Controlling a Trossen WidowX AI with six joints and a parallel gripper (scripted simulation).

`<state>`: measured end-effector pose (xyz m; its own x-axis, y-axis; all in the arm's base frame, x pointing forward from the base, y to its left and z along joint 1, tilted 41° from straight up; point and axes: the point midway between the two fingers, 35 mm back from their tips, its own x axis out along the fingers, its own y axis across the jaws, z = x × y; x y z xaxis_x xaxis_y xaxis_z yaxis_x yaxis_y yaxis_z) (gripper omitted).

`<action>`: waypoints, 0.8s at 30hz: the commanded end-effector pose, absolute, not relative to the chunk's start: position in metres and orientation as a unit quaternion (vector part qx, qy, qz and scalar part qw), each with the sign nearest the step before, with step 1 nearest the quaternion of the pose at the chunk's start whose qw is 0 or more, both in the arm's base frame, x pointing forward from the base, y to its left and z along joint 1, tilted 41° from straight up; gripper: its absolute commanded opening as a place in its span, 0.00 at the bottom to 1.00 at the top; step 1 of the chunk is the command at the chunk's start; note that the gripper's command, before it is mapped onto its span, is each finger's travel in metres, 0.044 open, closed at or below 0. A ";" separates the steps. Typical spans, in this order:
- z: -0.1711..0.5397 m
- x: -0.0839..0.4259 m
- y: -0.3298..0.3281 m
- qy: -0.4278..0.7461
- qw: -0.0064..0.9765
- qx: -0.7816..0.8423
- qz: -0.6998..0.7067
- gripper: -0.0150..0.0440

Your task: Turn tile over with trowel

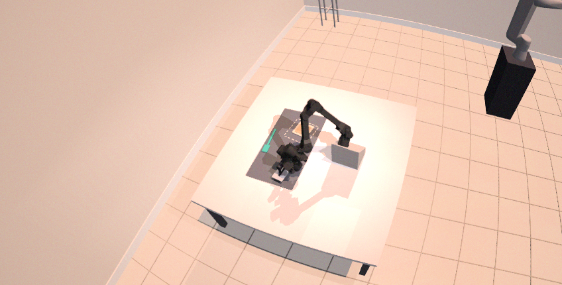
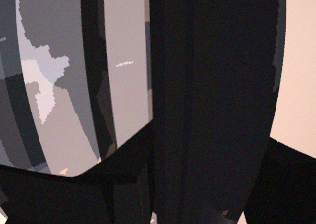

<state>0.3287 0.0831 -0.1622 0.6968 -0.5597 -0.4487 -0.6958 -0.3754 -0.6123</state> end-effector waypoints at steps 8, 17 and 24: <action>-0.172 0.330 0.076 0.377 0.415 -0.824 0.078 0.25; -0.183 0.329 0.066 0.377 0.415 -0.824 0.078 0.25; -0.188 0.328 0.062 0.377 0.415 -0.825 0.078 0.30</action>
<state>0.3269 0.0600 -0.1866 0.6974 -0.5655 -0.4403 -0.6918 -0.3708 -0.6196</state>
